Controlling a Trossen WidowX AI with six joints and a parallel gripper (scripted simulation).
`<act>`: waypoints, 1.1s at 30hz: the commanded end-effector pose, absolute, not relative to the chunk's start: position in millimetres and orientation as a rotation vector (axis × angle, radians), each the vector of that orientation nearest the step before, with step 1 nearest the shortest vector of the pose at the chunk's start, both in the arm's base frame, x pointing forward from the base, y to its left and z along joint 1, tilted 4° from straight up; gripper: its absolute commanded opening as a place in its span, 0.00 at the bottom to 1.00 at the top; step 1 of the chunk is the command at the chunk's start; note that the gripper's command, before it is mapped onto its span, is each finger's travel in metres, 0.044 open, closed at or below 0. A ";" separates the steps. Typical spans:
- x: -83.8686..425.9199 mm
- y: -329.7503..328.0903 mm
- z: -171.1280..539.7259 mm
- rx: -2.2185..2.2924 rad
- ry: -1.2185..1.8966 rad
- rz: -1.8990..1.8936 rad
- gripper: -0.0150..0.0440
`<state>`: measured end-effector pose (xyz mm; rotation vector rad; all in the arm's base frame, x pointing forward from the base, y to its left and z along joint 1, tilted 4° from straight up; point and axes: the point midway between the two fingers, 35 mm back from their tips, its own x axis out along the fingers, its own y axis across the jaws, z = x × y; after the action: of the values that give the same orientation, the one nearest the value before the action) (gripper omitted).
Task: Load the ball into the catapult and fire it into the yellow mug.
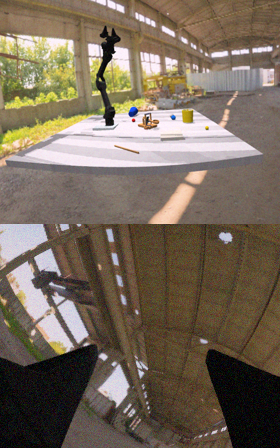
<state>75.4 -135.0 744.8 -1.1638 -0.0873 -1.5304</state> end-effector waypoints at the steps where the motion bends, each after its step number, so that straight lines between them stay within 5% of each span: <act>1: 76.2 -135.3 744.5 -1.166 -0.085 -1.528 0.98; 33: 253.6 -186.7 617.4 -1.598 0.485 -0.912 1.00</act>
<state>233.5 -183.7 637.3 -1.5435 0.4251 -1.0060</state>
